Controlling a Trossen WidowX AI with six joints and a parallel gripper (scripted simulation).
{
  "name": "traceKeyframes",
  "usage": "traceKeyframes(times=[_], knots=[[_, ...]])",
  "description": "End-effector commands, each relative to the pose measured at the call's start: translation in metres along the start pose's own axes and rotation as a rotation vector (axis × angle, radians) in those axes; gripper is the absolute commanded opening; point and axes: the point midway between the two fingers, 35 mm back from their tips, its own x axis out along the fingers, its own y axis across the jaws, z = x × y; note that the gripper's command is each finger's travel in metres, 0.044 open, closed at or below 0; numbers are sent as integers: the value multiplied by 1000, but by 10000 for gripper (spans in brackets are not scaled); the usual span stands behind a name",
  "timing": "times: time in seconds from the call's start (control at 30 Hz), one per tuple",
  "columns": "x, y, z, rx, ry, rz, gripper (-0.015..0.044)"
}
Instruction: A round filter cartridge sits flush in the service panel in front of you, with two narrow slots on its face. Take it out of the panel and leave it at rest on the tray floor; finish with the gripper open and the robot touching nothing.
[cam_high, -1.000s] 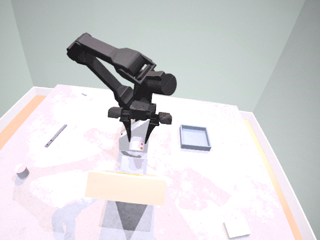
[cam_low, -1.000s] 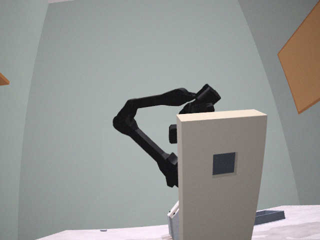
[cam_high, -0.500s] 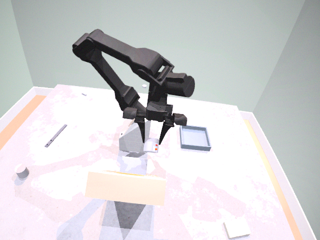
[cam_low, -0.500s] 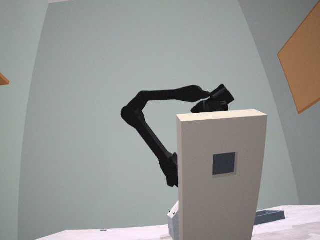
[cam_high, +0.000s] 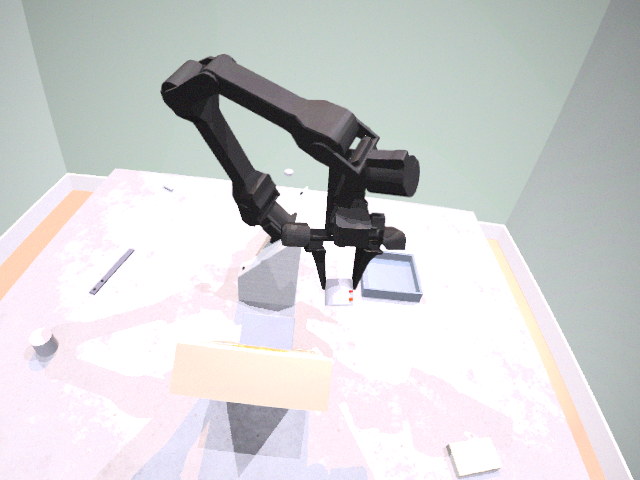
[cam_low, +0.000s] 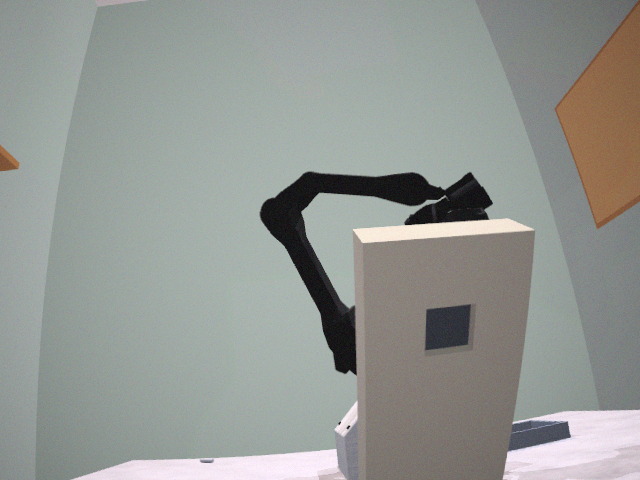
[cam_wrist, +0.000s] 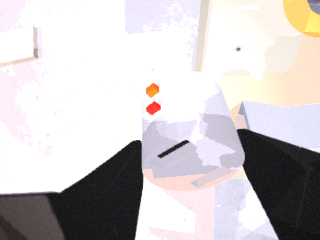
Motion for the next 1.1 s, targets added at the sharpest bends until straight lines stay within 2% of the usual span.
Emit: traceKeyframes(times=[0.0, 0.5, 0.8, 1.07], knots=[[-10, 32, -11, -160, 8, 94, 0], [-54, 145, -77, -826, -29, 474, 0], [-56, 150, -82, -860, -35, 494, 0], [-48, 182, -143, -1011, -45, 593, 0]])
